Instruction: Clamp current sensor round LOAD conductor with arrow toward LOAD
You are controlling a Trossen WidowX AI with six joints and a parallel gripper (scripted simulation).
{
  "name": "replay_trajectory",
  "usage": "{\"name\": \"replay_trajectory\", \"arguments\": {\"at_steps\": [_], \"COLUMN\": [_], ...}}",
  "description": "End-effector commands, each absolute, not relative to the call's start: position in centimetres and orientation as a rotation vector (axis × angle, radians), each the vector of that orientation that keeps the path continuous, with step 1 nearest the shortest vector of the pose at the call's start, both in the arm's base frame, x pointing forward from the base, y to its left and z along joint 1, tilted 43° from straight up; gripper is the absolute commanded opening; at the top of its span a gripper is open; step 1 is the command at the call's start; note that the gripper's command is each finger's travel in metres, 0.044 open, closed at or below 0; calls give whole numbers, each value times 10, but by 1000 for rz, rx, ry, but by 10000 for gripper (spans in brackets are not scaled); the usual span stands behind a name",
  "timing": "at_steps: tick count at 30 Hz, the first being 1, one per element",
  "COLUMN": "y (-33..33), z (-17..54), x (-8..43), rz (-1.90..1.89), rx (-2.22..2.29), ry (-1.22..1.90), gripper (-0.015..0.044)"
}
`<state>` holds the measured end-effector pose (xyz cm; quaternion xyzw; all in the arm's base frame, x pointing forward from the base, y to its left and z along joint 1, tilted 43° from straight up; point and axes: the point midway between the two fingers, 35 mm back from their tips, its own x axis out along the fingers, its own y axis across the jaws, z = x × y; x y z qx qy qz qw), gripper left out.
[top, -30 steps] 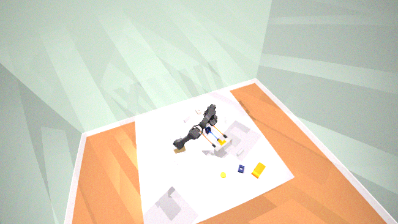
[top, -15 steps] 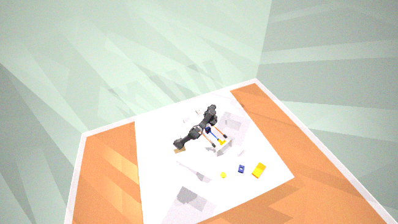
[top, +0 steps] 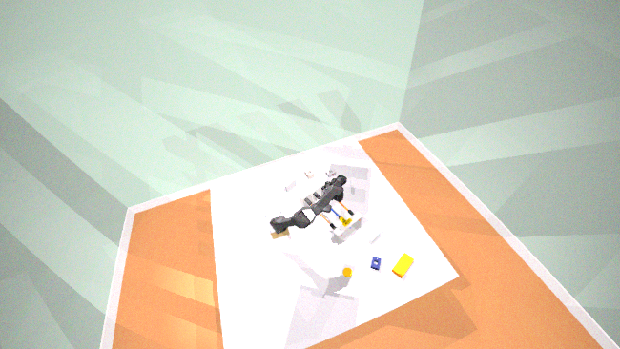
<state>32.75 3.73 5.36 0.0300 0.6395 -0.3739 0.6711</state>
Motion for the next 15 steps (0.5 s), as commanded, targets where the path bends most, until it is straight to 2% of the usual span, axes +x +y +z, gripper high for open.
{"name": "replay_trajectory", "arguments": {"at_steps": [1,15], "y": [12,-14], "z": [75,104], "x": [317,307], "rz": [-198,507], "rx": [-199,-560], "ry": [1637,1456], "gripper": [440,440]}}
